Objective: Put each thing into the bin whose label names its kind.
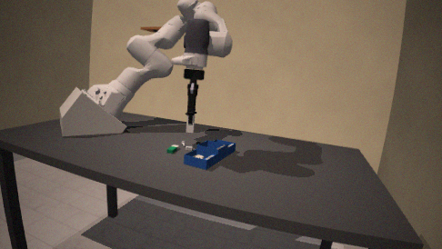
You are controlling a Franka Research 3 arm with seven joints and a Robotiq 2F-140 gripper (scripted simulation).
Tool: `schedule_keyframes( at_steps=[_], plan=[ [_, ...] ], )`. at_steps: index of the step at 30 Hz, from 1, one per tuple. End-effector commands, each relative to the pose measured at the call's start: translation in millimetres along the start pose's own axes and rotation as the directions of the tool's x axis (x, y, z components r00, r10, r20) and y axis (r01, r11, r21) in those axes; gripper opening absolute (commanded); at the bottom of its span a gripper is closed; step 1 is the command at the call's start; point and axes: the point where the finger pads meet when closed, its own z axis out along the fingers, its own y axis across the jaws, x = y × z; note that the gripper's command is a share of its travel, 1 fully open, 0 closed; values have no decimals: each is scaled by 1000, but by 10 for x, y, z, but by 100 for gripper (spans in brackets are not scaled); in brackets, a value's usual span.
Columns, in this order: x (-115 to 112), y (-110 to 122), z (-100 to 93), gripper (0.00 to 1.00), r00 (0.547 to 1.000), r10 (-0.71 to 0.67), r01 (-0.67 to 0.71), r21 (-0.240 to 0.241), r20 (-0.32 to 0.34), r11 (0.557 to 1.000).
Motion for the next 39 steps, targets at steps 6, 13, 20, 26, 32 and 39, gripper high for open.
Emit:
schedule_keyframes(
  at_steps=[6,13,20,26,32,39],
  plan=[
    [3,6,3,18,1000,18,-18,-4,-2,1000],
    [3,5,3,18,1000,18,-18,-4,-2,1000],
    [3,5,123,18,1000,18,-18,-4,-2,1000],
    [1,-3,283,18,1000,18,-18,-4,-2,1000],
    [-7,-31,523,18,1000,18,-18,-4,-2,1000],
    [-18,-63,593,18,1000,18,-18,-4,-2,1000]
  ],
)
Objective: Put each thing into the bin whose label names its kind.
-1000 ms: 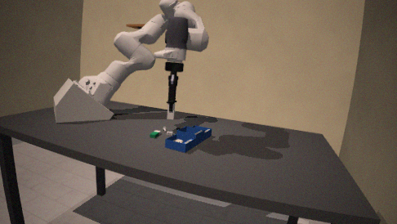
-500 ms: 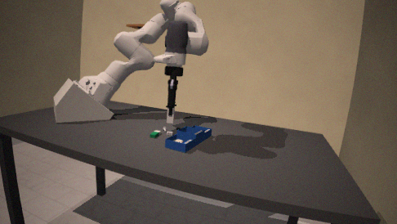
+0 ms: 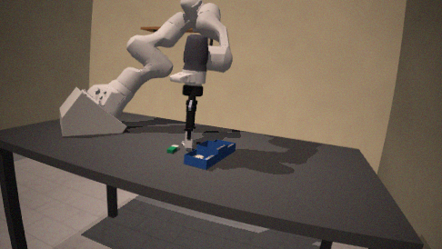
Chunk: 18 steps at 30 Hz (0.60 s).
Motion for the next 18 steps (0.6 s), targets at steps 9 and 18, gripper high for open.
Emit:
schedule_keyframes(
  at_steps=[9,18],
  plan=[
    [-28,-58,90,18,1000,-17,17,21,4,1000],
    [-17,-39,117,18,1000,-17,17,21,4,1000]
  ],
)
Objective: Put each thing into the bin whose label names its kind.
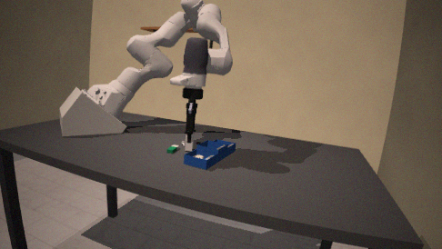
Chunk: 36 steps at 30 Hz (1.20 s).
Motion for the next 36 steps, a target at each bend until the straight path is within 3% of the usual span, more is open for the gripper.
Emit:
schedule_keyframes(
  at_steps=[1,19,20,36],
  plan=[
    [1,-3,9,18,1000,-10,10,5,0,1000],
    [3,22,9,18,1000,-10,10,5,0,1000],
    [3,22,9,6,1000,-10,10,5,0,1000],
    [3,22,9,6,1000,-10,10,5,0,1000]
  ],
)
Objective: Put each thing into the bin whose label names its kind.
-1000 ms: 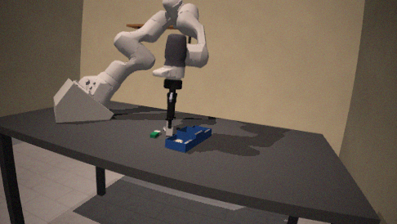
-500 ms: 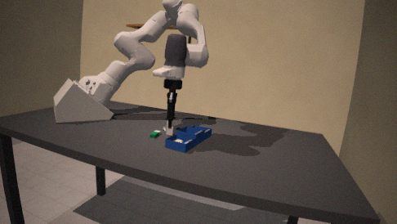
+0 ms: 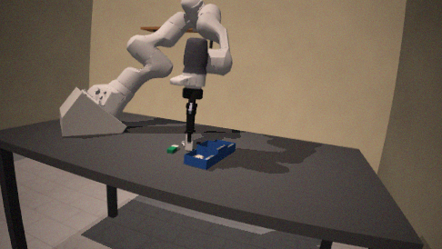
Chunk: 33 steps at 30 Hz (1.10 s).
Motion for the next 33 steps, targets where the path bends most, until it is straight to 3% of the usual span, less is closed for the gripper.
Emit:
schedule_keyframes(
  at_steps=[1,17,33],
  plan=[
    [-3,6,7,6,1000,-5,5,2,-1,1000],
    [-4,6,-60,6,1000,-5,5,2,-1,1000],
    [-4,7,-560,6,1000,-5,5,2,-1,1000]
  ],
)
